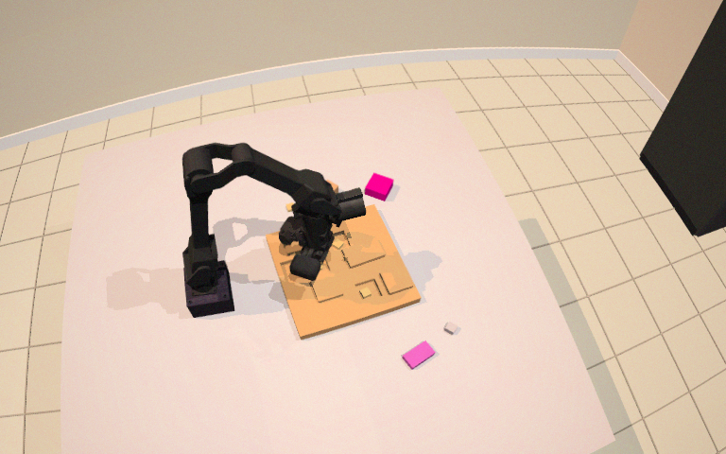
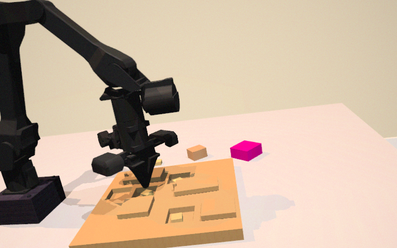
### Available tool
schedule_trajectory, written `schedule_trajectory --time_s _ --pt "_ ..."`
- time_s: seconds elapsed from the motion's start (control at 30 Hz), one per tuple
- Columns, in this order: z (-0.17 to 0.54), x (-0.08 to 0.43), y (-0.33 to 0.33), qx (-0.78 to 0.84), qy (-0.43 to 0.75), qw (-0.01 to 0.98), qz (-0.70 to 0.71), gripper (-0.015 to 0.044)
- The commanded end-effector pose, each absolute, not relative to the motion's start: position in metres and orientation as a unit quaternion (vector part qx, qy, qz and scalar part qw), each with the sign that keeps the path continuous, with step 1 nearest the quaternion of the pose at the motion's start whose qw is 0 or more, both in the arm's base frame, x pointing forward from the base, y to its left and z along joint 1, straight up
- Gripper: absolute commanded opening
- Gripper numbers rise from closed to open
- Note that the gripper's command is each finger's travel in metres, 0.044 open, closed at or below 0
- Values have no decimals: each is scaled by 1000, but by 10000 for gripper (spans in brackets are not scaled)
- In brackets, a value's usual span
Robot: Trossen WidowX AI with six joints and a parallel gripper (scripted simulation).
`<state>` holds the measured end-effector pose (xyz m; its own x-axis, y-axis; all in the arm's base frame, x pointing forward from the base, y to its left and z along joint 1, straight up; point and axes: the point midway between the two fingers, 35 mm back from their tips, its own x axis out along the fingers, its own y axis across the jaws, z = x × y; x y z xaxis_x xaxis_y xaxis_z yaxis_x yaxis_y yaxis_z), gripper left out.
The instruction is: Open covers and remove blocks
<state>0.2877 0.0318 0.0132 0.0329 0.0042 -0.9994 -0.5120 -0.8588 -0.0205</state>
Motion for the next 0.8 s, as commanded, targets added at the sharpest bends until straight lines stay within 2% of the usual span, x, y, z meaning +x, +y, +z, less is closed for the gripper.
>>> schedule_trajectory --time_s 0.0,0.77 --pt "11 288 32 -693 182 191 671 0" --pt "2 288 31 -697 166 174 676 0"
